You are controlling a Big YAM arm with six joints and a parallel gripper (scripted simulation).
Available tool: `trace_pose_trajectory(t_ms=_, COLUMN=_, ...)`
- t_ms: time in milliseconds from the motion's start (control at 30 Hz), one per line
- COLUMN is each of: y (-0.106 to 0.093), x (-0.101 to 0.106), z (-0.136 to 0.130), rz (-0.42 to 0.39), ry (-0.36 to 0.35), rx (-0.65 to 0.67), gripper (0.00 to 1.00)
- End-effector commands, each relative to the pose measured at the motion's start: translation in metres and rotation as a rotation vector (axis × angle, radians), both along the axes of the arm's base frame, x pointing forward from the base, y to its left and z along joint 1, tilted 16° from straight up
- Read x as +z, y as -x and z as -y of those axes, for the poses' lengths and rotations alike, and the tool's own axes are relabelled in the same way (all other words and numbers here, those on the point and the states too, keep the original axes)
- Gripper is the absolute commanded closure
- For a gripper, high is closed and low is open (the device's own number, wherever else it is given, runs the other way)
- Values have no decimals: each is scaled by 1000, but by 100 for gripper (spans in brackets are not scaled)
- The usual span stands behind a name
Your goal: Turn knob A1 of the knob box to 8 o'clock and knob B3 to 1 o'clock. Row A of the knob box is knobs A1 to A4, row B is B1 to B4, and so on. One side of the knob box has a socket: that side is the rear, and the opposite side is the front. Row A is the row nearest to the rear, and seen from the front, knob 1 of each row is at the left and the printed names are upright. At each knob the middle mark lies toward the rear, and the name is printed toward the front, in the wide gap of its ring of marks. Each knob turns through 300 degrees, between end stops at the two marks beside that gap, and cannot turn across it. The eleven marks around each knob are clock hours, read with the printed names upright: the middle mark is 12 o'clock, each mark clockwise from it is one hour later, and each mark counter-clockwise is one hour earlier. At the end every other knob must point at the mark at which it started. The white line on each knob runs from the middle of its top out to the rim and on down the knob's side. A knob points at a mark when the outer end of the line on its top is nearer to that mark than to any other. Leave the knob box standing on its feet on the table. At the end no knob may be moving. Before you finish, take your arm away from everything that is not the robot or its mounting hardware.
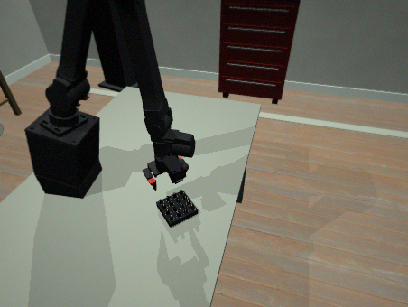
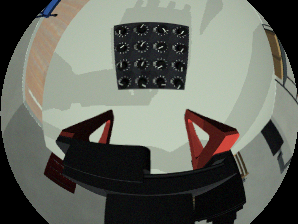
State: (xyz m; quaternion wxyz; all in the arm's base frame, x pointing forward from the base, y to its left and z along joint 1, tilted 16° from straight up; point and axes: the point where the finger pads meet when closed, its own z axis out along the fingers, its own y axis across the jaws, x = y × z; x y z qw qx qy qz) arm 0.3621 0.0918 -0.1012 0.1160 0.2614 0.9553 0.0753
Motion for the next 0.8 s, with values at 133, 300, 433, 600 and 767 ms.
trace_pose_trajectory(t_ms=133, y=-5, x=8, z=-3, rz=25, ry=-5, rx=-1, gripper=0)
trace_pose_trajectory(t_ms=300, y=-5, x=8, z=-3, rz=25, ry=-5, rx=-1, gripper=0)
trace_pose_trajectory(t_ms=433, y=-5, x=8, z=-3, rz=25, ry=-5, rx=-1, gripper=0)
trace_pose_trajectory(t_ms=600, y=-5, x=8, z=-3, rz=25, ry=-5, rx=-1, gripper=0)
trace_pose_trajectory(t_ms=767, y=-22, x=16, z=12, rz=31, ry=-6, rx=-7, gripper=0)
